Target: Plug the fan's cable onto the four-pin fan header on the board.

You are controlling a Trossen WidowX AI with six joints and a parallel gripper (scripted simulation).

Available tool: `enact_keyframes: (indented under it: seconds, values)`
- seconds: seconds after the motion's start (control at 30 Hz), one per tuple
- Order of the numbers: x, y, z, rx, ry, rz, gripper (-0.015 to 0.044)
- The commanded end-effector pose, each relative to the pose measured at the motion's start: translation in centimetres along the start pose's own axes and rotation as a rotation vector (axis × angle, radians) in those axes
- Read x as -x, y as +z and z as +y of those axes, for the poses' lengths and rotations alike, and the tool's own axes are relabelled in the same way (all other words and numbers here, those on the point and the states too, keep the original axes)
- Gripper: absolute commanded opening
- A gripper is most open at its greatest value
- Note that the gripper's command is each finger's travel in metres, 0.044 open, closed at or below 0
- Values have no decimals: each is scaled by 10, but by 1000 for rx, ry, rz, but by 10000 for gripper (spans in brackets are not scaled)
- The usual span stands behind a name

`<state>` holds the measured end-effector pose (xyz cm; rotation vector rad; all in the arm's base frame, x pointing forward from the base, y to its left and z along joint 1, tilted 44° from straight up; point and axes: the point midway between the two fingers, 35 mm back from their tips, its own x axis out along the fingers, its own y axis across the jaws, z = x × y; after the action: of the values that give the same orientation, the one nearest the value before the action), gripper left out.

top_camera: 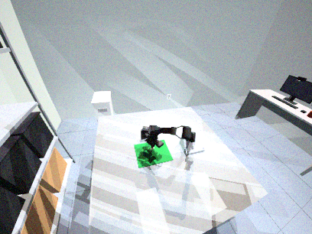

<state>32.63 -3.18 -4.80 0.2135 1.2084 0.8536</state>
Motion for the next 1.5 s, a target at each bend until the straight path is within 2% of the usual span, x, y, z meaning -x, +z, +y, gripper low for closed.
enact_keyframes:
  seconds: [0.0, 1.47]
  values:
    - [0, 1, 0, -6, 1, -3, 0]
    - [-8, 0, 1, -6, 2, -3, 0]
